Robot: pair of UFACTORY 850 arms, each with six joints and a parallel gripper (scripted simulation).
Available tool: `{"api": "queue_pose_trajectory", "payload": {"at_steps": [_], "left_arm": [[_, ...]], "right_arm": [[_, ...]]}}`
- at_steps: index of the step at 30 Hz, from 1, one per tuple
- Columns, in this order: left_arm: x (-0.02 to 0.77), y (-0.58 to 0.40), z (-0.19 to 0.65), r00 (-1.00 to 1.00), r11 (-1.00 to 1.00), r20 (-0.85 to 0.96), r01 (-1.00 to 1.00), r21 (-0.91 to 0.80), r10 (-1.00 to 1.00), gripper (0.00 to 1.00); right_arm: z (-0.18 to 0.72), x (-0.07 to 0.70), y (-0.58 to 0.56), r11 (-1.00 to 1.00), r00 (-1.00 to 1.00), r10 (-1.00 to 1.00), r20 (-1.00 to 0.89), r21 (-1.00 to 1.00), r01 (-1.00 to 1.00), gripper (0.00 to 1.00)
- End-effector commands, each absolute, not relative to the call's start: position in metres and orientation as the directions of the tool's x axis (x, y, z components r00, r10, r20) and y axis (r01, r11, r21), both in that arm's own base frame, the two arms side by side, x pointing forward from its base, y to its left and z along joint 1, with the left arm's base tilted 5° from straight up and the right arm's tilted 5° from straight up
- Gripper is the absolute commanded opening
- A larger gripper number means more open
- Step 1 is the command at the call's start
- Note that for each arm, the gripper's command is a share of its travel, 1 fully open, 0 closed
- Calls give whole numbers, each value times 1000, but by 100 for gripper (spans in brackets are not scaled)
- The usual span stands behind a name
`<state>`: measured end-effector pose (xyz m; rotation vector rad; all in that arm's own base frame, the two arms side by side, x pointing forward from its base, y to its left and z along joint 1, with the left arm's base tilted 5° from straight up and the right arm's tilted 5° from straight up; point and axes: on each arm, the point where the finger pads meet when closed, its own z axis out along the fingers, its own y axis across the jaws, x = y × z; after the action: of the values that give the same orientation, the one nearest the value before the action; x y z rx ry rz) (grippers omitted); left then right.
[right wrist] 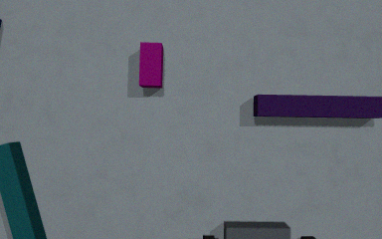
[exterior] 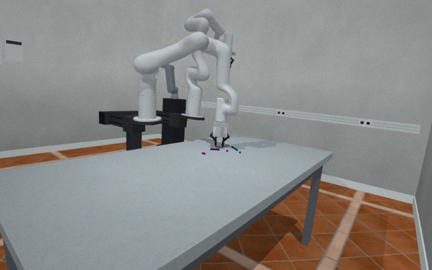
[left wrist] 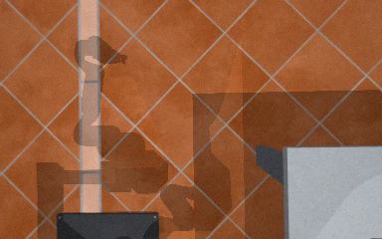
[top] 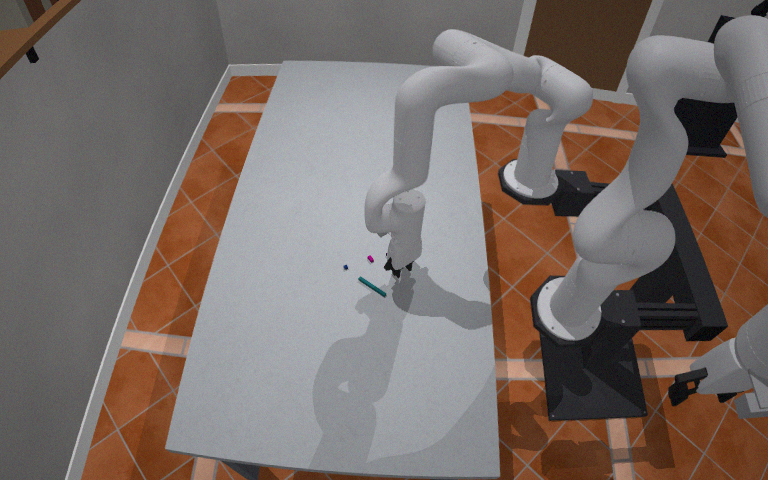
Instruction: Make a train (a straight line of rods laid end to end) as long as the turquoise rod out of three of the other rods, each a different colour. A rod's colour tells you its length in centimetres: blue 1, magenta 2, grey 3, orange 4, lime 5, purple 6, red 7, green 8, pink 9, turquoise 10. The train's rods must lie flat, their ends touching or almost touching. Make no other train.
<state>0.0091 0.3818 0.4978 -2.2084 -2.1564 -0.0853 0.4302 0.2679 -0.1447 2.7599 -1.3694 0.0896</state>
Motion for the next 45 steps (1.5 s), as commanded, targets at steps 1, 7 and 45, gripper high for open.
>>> {"api": "queue_pose_trajectory", "payload": {"at_steps": [1,7,45], "left_arm": [[9,382,499,24,-24,79,1000,0,997,100],[9,382,499,24,-24,79,1000,0,997,100],[9,382,499,24,-24,79,1000,0,997,100]], "right_arm": [[-144,431,269,-604,604,-793,78,25,-797,48],[-144,431,269,-604,604,-793,78,25,-797,48],[-54,429,276,-604,604,-793,78,25,-797,100]]}}
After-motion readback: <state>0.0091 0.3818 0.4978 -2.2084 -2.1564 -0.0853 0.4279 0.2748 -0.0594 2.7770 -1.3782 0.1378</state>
